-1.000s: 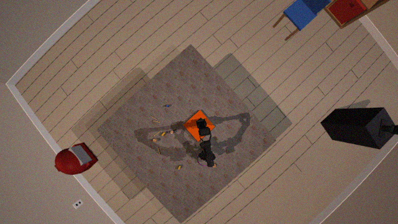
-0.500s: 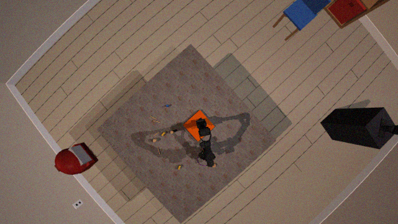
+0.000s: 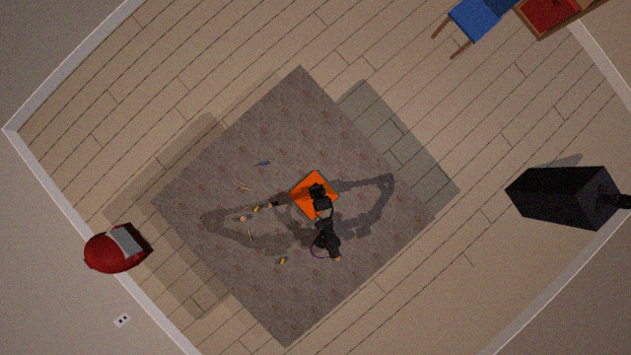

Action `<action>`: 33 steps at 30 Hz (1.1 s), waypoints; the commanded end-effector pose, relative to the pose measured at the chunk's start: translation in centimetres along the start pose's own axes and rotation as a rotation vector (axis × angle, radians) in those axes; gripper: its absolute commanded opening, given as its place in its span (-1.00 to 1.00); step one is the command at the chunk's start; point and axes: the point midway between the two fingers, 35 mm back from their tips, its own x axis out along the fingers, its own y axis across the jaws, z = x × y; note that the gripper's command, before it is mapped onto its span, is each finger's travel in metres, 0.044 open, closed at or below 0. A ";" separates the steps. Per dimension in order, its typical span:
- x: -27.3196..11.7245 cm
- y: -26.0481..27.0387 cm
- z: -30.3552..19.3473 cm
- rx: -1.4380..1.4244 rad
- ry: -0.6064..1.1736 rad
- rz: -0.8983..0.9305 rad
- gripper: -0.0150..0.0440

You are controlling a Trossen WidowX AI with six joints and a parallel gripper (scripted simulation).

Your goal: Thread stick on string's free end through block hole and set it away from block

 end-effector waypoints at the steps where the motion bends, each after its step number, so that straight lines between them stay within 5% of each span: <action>1: 0.0 -0.1 0.0 -0.003 -0.016 0.000 -0.49; 33: -0.2 -0.3 -3.2 -0.002 -0.014 0.006 -0.49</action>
